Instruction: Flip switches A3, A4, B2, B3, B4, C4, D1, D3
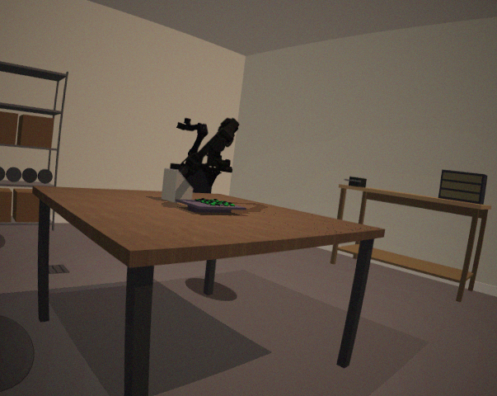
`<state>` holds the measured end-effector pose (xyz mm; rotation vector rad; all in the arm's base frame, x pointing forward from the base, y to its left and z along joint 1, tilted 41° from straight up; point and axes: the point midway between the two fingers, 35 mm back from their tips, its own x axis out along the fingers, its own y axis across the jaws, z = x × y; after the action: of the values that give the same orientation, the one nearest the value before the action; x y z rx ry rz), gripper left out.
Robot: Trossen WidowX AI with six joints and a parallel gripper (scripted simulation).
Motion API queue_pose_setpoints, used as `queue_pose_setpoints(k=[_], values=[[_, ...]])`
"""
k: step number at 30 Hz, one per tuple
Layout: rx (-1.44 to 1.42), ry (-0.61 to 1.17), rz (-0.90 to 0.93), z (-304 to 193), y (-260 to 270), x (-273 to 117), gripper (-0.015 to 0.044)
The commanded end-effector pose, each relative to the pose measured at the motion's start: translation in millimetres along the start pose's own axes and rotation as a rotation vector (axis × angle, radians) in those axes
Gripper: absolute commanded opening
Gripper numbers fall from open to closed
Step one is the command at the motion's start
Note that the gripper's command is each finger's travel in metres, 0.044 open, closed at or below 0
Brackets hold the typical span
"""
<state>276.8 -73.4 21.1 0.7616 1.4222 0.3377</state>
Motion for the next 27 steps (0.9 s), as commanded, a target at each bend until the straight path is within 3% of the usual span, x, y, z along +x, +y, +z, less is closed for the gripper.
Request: queue_pose_setpoints(k=[1, 5, 8, 12, 27], values=[[-0.010, -0.005, 0.003, -20, 38, -1, 0.0000], [-0.010, -0.003, 0.008, -40, 63, 1, 0.0000], [-0.010, -0.004, 0.007, -40, 63, 3, 0.0000], [-0.010, -0.028, 0.009, -41, 63, 34, 0.0000], [-0.010, -0.029, 0.010, -41, 64, 54, 0.0000]])
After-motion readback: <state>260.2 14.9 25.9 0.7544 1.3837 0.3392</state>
